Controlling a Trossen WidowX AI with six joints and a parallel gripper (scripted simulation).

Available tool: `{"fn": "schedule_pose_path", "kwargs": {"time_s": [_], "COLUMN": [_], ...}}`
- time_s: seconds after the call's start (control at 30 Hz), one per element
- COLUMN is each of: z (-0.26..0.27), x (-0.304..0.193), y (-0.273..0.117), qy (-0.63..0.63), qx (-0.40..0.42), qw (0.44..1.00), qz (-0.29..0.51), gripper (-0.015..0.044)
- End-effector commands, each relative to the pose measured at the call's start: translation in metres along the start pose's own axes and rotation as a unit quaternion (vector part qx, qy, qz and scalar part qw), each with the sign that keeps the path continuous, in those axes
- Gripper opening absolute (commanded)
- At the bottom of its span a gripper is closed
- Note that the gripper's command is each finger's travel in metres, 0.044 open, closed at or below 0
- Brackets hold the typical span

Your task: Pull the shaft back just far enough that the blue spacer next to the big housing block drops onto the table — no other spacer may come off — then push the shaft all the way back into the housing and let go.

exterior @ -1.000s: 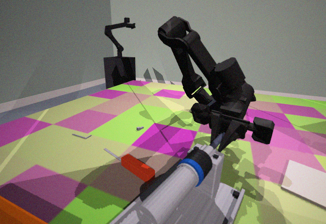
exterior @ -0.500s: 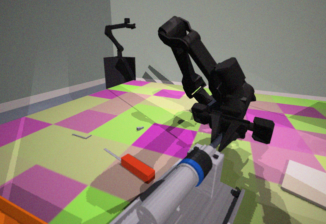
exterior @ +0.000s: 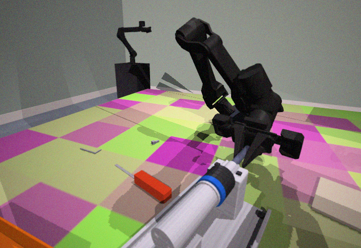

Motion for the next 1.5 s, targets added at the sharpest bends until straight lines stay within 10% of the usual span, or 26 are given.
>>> {"fn": "schedule_pose_path", "kwargs": {"time_s": [0.0,1.47], "z": [0.0,-0.0005], "x": [0.0007,0.0027], "y": [-0.0006,-0.0042], "qy": [0.002,0.002], "qx": [0.001,0.001], "qw": [1.0,1.0], "qz": [-0.001,-0.001], "gripper": [0.0,0.0]}}
Point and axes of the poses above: the point midway between the two fingers, 35 mm back from their tips, its own y axis out along the fingers, its own z axis across the jaws, x = y × z, the point moved 7 cm from there along -y, back along the fingers, and after that the axes turned 13 degrees about -y, right-handed, at the moved point
